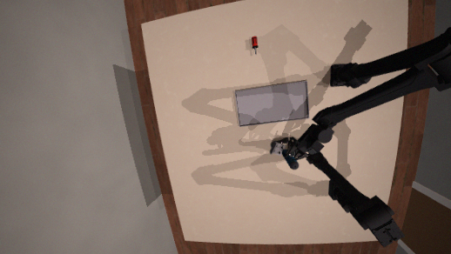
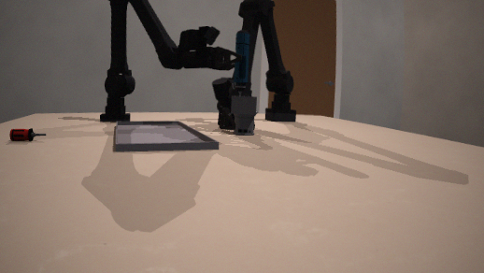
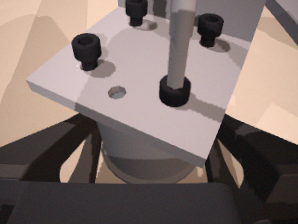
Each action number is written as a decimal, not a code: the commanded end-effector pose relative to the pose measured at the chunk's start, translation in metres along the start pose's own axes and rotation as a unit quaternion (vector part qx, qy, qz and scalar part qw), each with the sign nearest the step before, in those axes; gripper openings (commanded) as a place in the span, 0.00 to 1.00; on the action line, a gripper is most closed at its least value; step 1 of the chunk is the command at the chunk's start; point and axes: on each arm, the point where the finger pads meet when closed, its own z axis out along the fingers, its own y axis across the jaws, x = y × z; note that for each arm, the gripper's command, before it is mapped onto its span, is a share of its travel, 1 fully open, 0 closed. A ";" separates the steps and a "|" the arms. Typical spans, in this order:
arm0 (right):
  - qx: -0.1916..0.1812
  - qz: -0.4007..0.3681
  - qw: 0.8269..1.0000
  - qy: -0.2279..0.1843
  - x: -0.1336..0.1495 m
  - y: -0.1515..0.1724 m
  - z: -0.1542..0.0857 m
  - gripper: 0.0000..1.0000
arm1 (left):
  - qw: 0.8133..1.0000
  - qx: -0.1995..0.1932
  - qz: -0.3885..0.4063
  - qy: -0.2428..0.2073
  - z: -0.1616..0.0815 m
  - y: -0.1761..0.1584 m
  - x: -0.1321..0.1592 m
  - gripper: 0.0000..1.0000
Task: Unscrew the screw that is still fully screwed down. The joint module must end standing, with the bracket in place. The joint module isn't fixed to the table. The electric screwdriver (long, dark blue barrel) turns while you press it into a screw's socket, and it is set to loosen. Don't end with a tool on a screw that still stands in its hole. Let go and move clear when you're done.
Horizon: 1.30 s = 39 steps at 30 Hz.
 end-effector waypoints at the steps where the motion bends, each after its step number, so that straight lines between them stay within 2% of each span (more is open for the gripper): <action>1: -0.003 -0.005 1.000 -0.022 -0.010 0.005 0.002 0.42 | 1.000 0.005 0.007 0.001 -0.004 -0.003 0.011 0.59; 39: -0.003 -0.005 1.000 -0.019 -0.006 0.005 -0.001 0.42 | 1.000 0.005 0.008 0.001 -0.004 -0.003 0.011 0.59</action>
